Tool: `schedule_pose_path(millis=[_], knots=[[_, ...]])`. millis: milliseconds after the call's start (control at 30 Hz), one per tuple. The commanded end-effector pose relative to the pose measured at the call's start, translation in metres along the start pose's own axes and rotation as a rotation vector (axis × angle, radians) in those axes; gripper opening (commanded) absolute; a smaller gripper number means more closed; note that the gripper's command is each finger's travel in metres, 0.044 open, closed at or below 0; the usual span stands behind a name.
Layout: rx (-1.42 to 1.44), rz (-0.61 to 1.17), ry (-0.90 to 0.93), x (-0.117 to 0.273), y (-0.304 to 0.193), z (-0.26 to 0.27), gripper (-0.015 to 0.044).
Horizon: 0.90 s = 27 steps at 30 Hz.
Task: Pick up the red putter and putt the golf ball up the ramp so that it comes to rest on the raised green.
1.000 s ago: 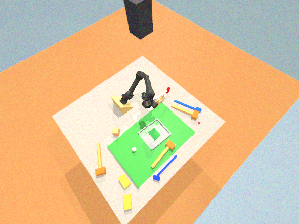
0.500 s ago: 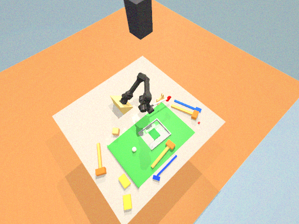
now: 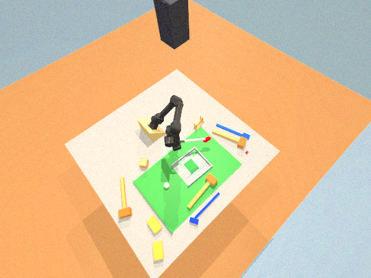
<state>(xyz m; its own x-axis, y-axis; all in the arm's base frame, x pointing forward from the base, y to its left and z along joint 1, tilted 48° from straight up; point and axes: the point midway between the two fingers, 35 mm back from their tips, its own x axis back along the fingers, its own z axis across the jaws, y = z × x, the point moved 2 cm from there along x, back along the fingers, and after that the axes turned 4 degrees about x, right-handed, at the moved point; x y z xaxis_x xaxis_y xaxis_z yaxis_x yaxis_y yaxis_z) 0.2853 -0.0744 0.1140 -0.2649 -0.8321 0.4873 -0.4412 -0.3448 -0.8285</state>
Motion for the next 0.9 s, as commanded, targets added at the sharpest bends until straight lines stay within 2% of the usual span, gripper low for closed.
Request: schedule_pose_path(millis=[0,867], knots=[[-0.076,-0.013,0.026,0.009,0.017,0.016,0.0000],[-0.687,-0.081,0.171,0.060,0.183,0.076,0.0000]])
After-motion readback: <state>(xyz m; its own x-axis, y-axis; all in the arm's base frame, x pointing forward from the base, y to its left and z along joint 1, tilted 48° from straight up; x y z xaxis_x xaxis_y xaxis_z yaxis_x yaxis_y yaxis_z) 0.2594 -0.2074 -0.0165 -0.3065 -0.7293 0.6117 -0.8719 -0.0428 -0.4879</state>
